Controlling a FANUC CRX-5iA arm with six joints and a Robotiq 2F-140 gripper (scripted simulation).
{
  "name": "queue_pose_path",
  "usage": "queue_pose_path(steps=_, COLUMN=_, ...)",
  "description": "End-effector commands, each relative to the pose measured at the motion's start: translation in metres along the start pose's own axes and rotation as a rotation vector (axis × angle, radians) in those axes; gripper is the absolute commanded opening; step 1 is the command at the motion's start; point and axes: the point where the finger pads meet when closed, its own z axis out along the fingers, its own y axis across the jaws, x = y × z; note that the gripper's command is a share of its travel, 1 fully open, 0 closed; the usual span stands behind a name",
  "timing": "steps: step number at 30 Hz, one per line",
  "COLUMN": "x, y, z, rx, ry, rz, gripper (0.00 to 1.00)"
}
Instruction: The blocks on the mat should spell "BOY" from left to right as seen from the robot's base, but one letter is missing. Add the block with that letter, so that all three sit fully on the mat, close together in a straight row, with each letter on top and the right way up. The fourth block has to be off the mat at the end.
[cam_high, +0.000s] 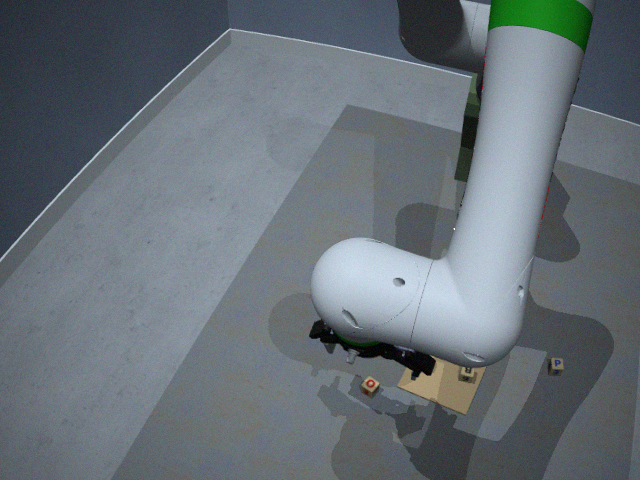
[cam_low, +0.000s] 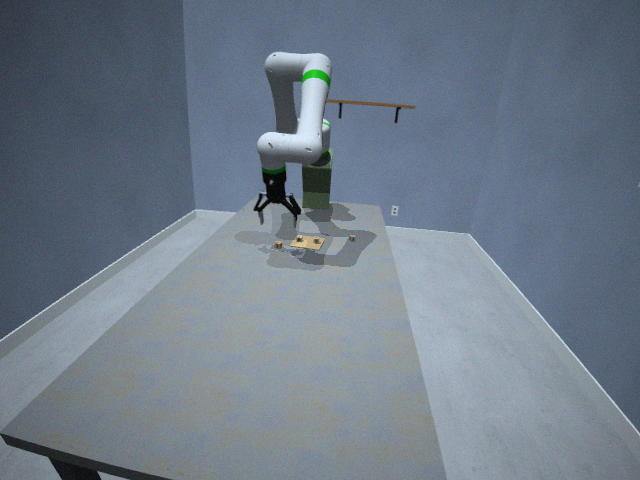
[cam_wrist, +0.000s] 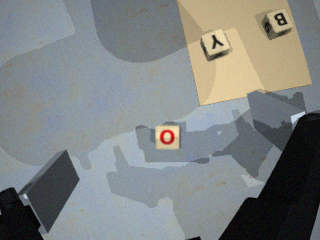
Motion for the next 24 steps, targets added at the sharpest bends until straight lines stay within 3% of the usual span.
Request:
queue_pose_path(steps=1, x=0.000, y=0.000, z=0.000, rx=0.000, ry=0.000, rz=0.000, gripper=1.00)
queue_pose_path(steps=16, x=0.000, y=0.000, z=0.000, rx=0.000, ry=-0.004, rz=0.004, gripper=1.00)
queue_pose_path(steps=19, x=0.002, y=0.000, z=-0.009, rx=-0.004, ry=-0.114, rz=0.099, gripper=1.00)
queue_pose_path(steps=24, x=0.006, y=-0.001, z=-0.016, rx=-0.016, ry=-0.201, rz=0.174, gripper=1.00)
